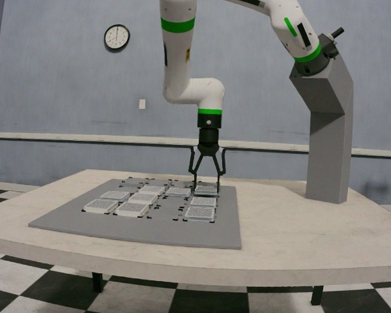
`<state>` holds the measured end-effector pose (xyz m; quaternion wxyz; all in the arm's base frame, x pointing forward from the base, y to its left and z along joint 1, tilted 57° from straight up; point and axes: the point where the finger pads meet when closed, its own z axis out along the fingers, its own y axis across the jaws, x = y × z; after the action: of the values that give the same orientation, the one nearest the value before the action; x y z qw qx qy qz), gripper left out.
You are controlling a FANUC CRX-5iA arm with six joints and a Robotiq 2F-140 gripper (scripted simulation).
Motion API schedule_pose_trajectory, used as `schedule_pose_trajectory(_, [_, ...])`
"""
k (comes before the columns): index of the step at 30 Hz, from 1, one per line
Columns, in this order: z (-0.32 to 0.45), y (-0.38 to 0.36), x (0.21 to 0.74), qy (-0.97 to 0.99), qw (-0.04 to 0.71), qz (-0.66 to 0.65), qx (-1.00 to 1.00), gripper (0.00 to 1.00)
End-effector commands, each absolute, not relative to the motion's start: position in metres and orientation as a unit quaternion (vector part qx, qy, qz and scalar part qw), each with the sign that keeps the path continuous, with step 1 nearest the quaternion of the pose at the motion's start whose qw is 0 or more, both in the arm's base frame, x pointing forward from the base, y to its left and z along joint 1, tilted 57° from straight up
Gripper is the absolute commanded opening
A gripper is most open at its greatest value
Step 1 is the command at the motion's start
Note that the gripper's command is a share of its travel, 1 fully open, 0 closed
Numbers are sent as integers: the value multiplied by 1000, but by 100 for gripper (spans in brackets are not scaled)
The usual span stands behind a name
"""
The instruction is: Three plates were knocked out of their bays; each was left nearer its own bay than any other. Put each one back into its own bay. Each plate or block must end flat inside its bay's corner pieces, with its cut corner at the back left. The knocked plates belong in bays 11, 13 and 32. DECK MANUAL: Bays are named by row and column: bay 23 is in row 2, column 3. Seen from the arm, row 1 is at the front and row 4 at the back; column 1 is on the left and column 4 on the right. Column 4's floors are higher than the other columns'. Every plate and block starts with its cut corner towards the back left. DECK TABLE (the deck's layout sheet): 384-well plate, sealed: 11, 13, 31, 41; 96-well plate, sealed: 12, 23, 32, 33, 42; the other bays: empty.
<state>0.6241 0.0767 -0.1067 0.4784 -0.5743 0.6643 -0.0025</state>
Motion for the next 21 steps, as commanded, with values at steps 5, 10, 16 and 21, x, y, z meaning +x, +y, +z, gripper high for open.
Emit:
schedule_pose_trajectory(5, [-106,76,624,664,478,-3,-574,10])
schedule_pose_trajectory(10, [-106,76,624,664,478,-3,-574,10])
schedule_pose_trajectory(16, [-107,77,625,664,478,-3,-574,10])
schedule_pose_trajectory(21, [-108,78,626,664,478,-3,-574,10])
